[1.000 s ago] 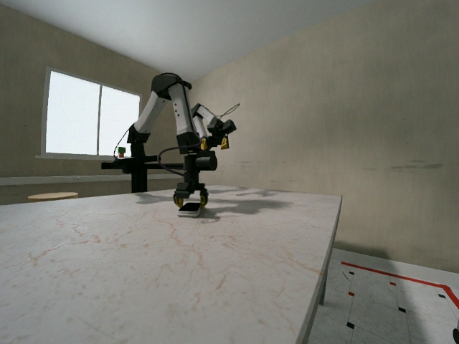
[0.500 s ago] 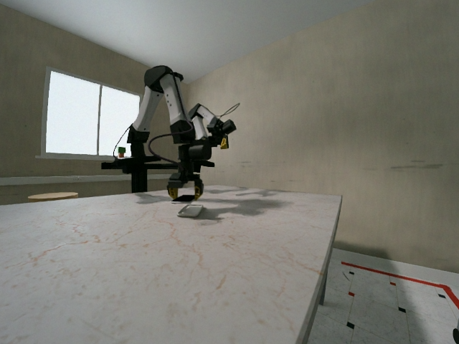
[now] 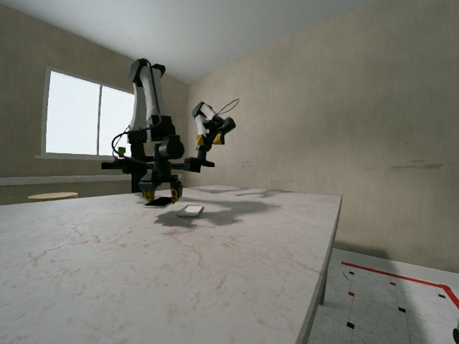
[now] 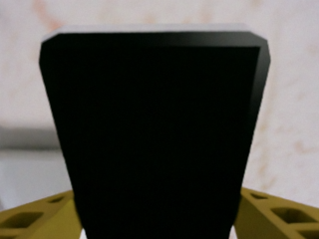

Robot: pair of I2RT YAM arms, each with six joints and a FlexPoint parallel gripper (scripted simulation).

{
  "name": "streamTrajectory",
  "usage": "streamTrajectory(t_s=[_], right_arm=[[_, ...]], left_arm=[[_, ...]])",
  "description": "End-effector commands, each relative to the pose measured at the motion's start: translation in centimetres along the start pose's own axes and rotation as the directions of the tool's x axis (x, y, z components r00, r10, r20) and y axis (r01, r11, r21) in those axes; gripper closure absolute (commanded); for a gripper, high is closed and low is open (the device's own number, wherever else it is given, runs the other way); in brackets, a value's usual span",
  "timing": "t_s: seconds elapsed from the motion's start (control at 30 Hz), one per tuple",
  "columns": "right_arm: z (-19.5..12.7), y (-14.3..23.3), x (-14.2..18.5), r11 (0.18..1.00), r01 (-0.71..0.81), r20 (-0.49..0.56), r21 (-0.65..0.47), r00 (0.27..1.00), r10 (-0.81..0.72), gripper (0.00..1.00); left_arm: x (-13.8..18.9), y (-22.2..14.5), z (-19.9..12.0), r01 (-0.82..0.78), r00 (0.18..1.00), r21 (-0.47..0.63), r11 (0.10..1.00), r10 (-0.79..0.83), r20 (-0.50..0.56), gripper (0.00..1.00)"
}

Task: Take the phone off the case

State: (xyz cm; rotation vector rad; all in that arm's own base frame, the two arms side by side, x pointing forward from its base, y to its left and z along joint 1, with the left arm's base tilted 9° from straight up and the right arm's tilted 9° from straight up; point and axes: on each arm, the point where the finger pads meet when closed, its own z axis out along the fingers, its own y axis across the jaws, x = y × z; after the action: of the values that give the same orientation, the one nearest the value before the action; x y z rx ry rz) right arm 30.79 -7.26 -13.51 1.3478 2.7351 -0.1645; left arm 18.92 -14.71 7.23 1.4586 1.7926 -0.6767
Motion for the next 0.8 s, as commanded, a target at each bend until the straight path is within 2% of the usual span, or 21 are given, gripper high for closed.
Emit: streamTrajectory(t_s=[0.0, 0.23, 0.63, 0.77], right_arm=[[-1.3, -0.8, -2.8, 0.999, 0.038, 0.039, -0.039, 0.999, -0.036, 0.38], [-0.6, -3.3, -4.2, 1.000, 0.003, 0.011, -0.015, 1.000, -0.003, 0.38], [-0.6, -3.1, -4.6, 1.000, -0.008, 0.027, -0.020, 1.000, 0.008, 0.38], [-1.7, -2.5, -5.8, 1.000, -0.002, 0.047, -0.029, 0.999, 0.003, 0.38]], left_arm=[[-2.3, 1.0, 0.4, -0.032, 0.998, 0.009, 0.999, 0.032, 0.054, 0.00], [-3.3, 1.3, 1.7, -0.029, 0.998, 0.030, 0.999, 0.027, 0.048, 0.00], [-4.2, 1.8, 3.3, -0.014, 0.999, 0.041, 0.999, 0.013, 0.031, 0.00], [-4.6, 2.0, 3.9, -0.005, 1.000, 0.039, 0.999, 0.004, 0.025, 0.00]])
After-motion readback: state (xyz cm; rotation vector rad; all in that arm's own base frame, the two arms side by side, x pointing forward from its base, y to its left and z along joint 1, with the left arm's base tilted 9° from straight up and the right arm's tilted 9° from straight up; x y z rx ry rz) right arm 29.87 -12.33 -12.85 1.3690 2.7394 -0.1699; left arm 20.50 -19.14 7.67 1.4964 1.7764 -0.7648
